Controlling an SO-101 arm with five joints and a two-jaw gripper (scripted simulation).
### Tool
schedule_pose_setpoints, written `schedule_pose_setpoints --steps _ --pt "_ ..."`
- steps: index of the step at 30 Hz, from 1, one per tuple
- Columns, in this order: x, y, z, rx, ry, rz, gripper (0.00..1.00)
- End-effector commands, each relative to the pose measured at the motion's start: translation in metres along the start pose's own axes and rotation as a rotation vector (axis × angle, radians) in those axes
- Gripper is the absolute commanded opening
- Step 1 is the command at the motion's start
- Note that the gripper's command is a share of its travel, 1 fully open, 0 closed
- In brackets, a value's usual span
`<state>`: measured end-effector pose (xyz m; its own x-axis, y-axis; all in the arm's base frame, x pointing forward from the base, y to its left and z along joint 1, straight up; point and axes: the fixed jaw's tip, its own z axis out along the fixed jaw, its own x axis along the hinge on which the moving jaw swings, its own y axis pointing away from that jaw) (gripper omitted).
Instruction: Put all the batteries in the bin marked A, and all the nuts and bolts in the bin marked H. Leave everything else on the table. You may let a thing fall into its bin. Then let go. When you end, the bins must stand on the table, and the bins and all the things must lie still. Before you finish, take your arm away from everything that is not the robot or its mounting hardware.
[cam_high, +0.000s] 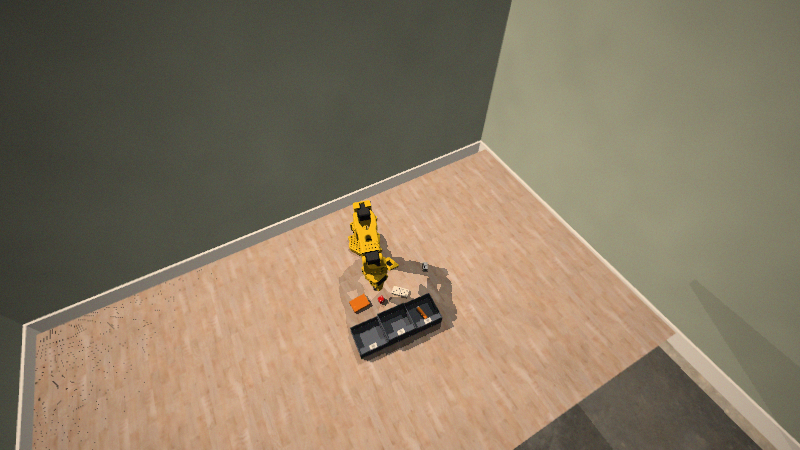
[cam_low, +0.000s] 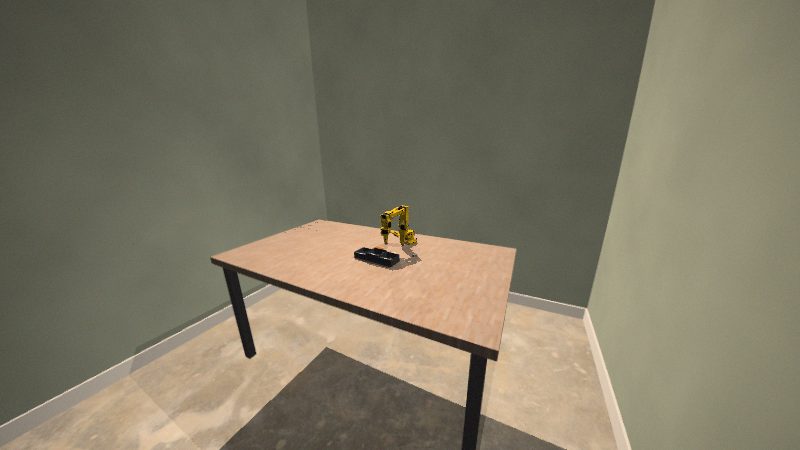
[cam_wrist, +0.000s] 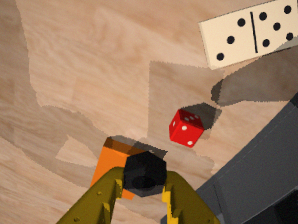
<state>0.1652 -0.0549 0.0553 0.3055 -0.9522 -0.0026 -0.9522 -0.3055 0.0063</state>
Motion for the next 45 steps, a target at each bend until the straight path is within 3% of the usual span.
schedule_pose_setpoints --steps 1,10,24,45 --pt "0.005 -0.004 -0.006 0.030 0.020 -0.004 0.00" --pt "0.012 -0.009 -0.008 0.039 0.028 -0.059 0.00" --pt "0.040 -0.026 -0.013 0.063 0.063 -0.259 0.00" --pt "0.052 -0.034 -0.014 0.077 0.088 -0.346 0.00"
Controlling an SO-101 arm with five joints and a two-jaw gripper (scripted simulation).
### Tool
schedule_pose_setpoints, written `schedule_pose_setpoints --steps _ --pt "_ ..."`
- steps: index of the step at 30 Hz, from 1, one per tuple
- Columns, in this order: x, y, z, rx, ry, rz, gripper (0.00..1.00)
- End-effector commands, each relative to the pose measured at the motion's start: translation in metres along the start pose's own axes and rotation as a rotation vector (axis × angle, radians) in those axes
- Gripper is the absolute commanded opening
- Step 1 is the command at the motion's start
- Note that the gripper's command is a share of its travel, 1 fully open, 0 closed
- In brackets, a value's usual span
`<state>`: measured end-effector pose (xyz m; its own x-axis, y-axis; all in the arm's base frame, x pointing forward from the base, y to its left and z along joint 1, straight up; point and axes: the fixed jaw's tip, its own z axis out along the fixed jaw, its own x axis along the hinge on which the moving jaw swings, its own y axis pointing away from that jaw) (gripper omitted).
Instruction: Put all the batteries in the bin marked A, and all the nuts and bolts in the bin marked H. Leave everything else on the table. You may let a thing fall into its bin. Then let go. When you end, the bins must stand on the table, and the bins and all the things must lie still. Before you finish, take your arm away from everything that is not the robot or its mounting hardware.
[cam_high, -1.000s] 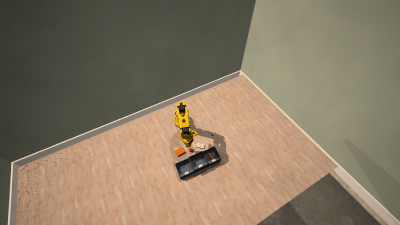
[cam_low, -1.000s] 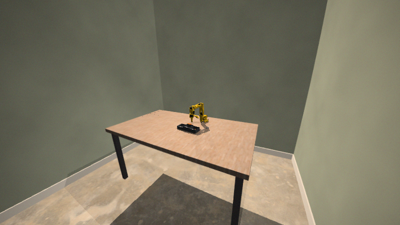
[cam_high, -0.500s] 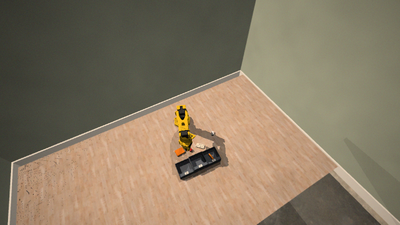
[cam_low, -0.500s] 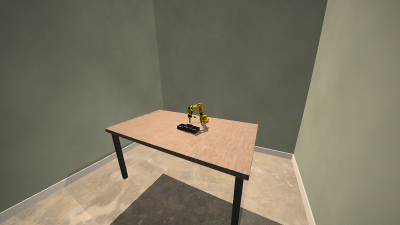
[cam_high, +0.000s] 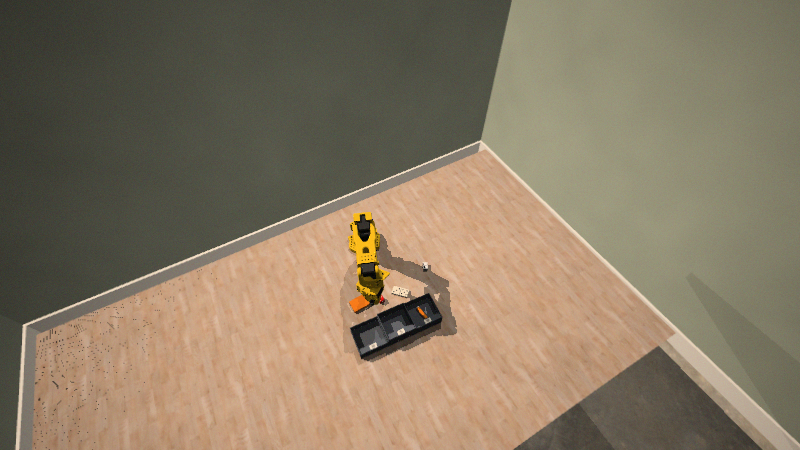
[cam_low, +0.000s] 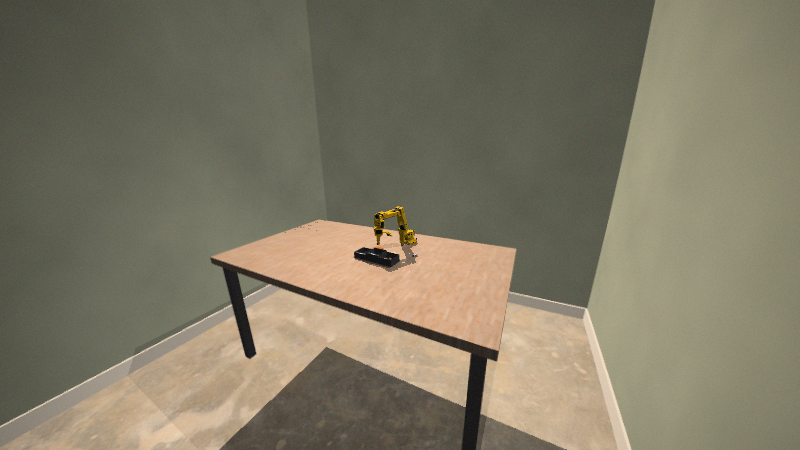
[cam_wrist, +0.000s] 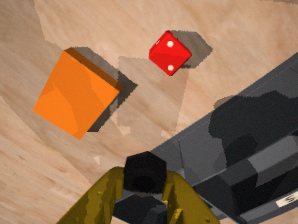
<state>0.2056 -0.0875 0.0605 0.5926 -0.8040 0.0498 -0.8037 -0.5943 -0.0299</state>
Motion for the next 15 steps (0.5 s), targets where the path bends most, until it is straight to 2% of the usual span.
schedule_pose_setpoints --steps 1,9,15 --pt "0.013 -0.004 -0.008 0.029 0.049 -0.036 0.00" --pt "0.033 -0.009 -0.007 0.043 0.092 -0.166 0.00" --pt "0.040 -0.010 -0.006 0.046 0.108 -0.214 0.00"
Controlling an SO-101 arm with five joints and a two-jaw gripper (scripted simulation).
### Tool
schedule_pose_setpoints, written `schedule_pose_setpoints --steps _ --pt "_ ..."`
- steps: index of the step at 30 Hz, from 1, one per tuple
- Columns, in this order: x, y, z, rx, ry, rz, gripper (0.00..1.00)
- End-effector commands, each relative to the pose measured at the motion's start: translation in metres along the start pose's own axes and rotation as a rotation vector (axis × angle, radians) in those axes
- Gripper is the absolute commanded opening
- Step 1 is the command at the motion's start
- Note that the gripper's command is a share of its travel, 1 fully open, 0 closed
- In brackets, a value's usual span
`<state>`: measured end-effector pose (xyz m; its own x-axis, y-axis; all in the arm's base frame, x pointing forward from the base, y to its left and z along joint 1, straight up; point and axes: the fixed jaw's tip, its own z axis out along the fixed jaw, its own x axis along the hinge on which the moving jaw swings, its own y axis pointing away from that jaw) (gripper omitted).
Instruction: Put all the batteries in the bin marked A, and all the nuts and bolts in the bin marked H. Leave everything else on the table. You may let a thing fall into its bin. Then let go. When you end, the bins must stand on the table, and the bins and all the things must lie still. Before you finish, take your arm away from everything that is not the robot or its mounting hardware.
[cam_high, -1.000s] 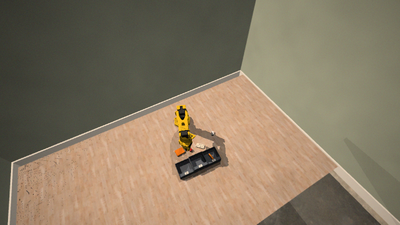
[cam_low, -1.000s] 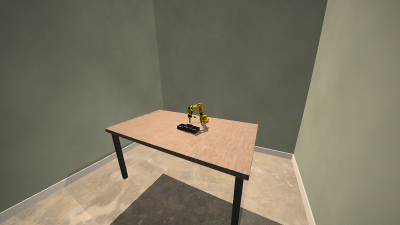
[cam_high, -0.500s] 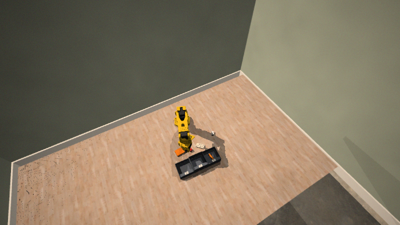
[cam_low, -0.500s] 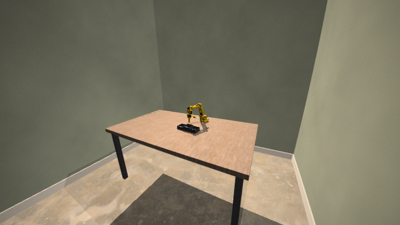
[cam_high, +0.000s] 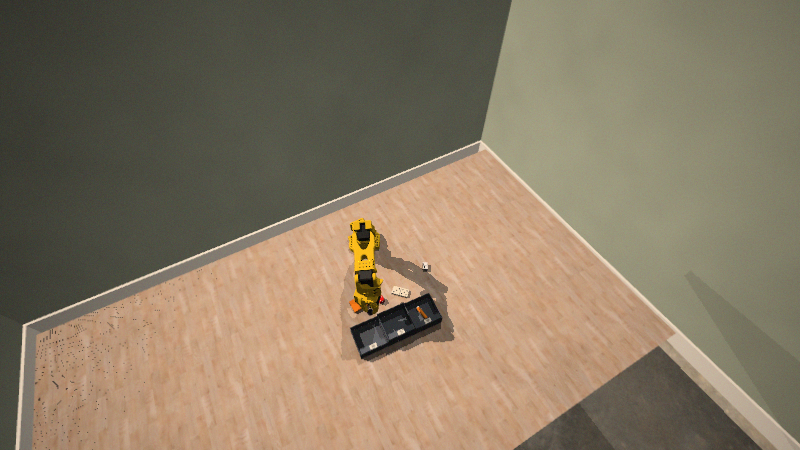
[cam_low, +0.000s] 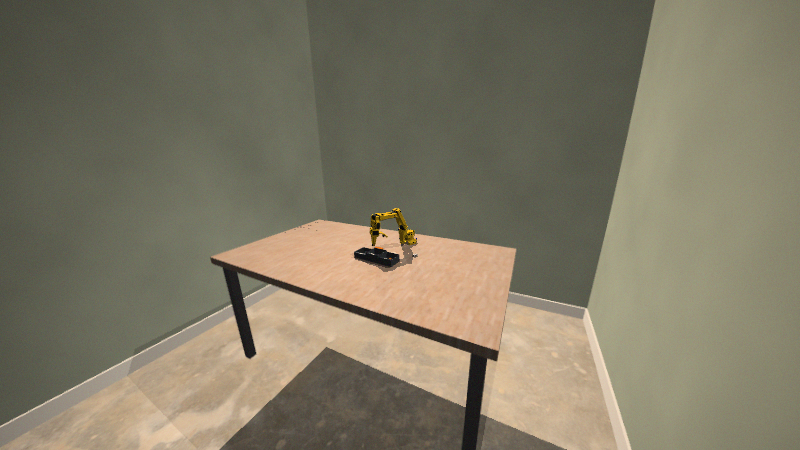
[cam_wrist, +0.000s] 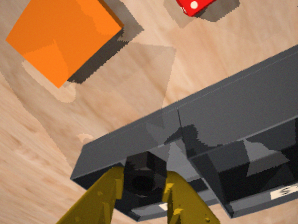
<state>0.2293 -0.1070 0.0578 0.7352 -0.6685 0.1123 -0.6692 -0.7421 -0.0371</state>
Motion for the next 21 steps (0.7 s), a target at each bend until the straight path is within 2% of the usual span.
schedule_pose_setpoints --steps 1,11,21 --pt "0.011 -0.001 -0.010 0.017 0.054 -0.015 0.00" --pt "0.015 -0.001 -0.009 0.019 0.062 -0.034 0.00" --pt "0.032 -0.003 -0.009 0.024 0.104 -0.126 0.00"
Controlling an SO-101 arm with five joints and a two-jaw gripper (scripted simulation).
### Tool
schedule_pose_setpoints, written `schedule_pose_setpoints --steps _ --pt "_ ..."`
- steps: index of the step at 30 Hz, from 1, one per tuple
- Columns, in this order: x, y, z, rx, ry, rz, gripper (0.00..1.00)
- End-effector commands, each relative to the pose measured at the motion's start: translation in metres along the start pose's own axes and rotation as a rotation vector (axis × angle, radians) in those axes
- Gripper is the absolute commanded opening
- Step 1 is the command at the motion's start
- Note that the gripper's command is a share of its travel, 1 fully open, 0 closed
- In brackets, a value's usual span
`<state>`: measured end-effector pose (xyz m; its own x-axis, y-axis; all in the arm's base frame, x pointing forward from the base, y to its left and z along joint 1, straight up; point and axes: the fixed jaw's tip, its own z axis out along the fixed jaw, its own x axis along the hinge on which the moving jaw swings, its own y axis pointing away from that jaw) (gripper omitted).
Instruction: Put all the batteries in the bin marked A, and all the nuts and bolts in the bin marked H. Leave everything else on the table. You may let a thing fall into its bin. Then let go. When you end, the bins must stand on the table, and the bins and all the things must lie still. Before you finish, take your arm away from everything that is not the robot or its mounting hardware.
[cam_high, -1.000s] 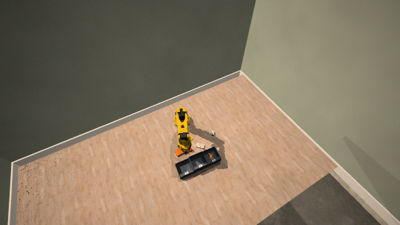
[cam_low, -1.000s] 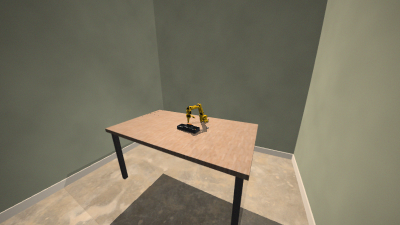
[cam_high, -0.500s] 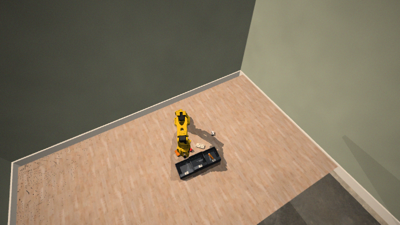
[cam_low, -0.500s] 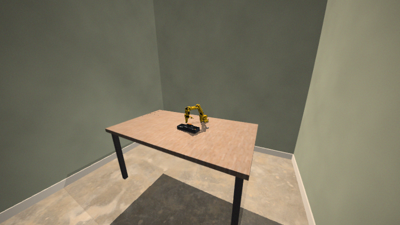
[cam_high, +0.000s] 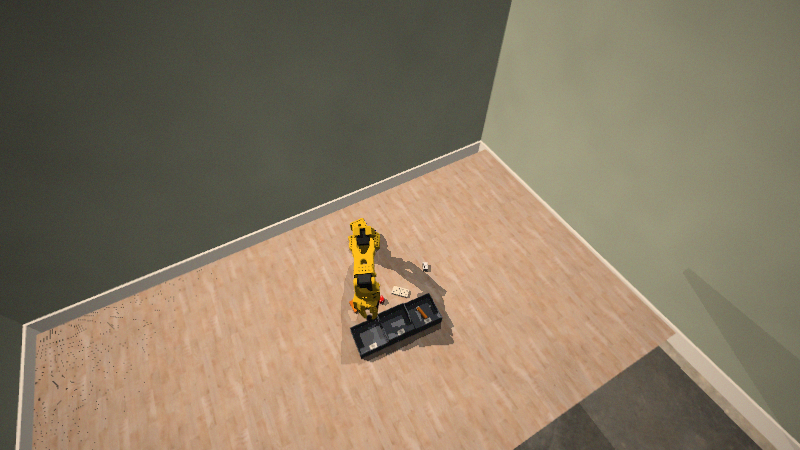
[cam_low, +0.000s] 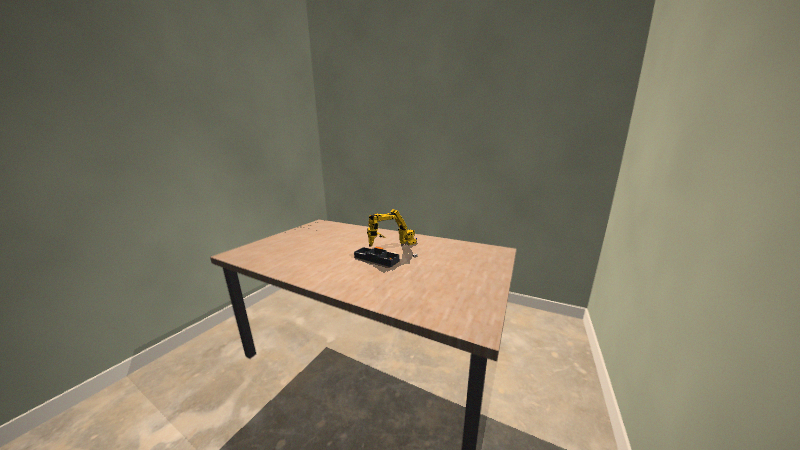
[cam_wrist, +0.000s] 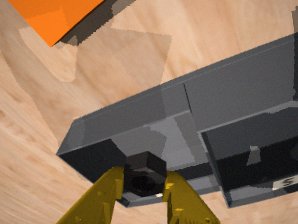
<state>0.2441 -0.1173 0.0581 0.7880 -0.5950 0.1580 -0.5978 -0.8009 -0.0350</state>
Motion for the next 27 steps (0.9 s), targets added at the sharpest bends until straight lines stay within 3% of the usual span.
schedule_pose_setpoints --steps 1,11,27 --pt "0.018 0.001 -0.010 0.012 0.069 -0.050 0.00" --pt "0.037 0.002 -0.005 0.009 0.132 -0.185 0.00" --pt "0.039 0.002 -0.005 0.008 0.139 -0.201 0.00"
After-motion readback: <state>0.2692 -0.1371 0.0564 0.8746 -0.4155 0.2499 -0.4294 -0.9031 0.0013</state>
